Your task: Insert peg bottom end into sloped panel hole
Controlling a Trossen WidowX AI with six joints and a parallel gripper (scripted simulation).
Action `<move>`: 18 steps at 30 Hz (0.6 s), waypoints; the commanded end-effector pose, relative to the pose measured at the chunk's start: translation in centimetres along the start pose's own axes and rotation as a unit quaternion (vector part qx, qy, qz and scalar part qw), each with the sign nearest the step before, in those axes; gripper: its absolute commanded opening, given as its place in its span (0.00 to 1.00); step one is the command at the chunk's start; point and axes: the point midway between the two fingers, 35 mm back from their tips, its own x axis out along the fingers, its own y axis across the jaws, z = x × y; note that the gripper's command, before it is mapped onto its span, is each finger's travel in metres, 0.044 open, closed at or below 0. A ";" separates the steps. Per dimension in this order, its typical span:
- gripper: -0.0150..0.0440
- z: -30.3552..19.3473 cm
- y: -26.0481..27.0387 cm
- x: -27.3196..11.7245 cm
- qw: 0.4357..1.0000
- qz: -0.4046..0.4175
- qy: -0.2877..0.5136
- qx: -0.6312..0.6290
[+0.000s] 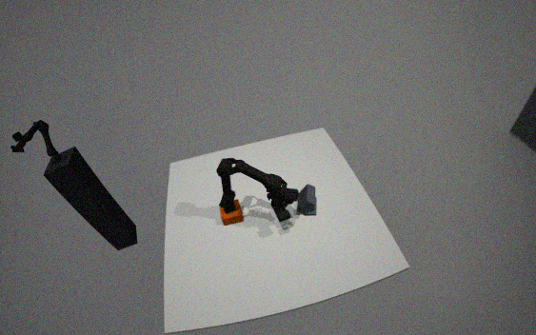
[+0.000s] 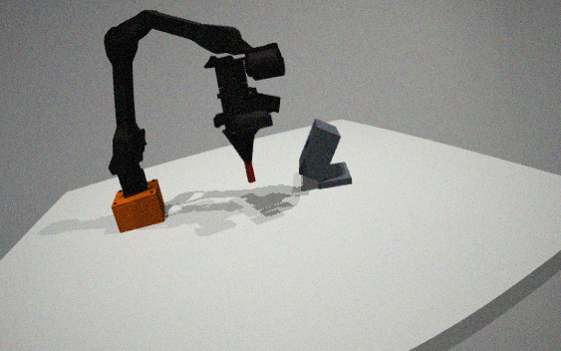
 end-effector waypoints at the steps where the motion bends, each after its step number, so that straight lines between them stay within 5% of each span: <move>1: 0.25 0.0 0.0 -1.7 1.000 0.000 -0.004 0.001; 18: 0.25 0.8 0.7 -1.4 0.998 -0.034 -0.024 -0.047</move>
